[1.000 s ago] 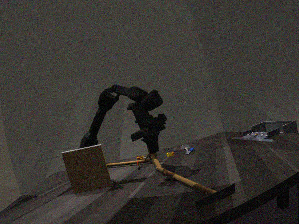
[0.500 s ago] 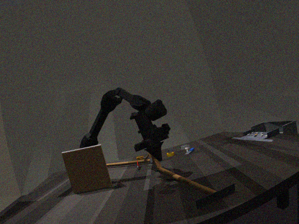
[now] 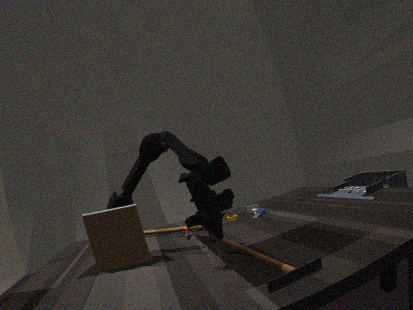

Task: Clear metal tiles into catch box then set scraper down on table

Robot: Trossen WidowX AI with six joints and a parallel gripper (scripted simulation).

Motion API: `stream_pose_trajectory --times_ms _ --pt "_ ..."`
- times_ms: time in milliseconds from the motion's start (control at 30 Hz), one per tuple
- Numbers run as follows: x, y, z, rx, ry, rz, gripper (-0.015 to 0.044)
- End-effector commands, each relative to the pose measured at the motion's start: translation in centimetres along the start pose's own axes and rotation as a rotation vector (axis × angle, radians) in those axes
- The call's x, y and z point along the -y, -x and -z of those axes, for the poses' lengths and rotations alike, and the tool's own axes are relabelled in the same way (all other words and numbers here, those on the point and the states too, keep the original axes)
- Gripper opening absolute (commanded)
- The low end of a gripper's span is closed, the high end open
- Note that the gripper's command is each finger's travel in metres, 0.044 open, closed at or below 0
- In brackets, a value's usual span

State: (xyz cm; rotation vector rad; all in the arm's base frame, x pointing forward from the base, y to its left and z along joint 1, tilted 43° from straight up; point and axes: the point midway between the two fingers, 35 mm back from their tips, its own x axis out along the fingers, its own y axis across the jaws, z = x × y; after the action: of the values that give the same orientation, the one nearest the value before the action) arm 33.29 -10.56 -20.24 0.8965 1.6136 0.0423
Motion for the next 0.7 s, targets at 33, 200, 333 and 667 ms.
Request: stream_pose_trajectory --times_ms 33,200,333,667 --pt "0.0 -1.1 0.4 -0.003 -0.006 -0.006 0.0000" --pt "0.0 -2.4 0.9 -0.004 -0.006 -0.006 0.0000" --pt "0.0 -3.3 1.3 -0.004 -0.006 -0.007 0.0000" --pt "0.0 -5.4 2.2 -0.006 -0.006 -0.009 0.0000"
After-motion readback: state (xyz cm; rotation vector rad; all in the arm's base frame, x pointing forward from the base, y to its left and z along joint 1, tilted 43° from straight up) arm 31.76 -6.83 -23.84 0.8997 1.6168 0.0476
